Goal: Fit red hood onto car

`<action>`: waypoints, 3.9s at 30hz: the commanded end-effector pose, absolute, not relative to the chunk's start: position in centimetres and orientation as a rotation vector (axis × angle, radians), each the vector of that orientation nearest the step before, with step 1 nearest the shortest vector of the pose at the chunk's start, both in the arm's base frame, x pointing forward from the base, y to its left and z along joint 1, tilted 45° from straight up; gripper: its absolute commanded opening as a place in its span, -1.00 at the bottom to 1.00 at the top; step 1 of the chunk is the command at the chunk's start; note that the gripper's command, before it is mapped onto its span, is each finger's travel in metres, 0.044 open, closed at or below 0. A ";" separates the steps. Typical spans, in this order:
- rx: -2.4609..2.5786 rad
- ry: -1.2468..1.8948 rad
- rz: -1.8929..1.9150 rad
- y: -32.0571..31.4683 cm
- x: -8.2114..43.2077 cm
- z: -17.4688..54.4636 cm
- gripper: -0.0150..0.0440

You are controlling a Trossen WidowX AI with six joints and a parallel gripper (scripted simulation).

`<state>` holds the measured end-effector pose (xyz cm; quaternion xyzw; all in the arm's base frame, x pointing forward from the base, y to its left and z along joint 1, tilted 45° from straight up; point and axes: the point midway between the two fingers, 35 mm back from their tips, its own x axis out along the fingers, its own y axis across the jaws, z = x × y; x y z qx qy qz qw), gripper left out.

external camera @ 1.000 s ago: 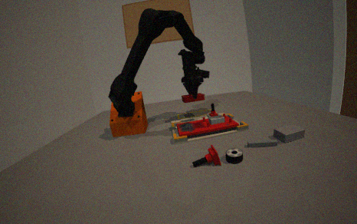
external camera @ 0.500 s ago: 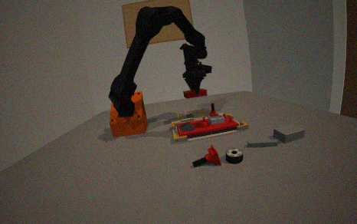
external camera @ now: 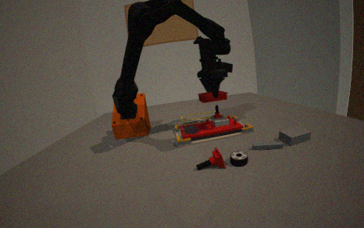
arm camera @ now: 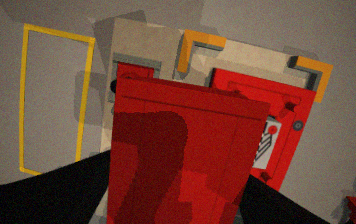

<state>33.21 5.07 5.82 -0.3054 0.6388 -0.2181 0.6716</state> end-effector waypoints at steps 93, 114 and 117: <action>-0.689 1.429 -0.529 -4.8 34.5 6.7 -0.49; -0.687 1.427 -0.528 -4.2 34.5 7.3 -0.49; -0.687 1.426 -0.527 -4.2 34.5 7.3 -0.49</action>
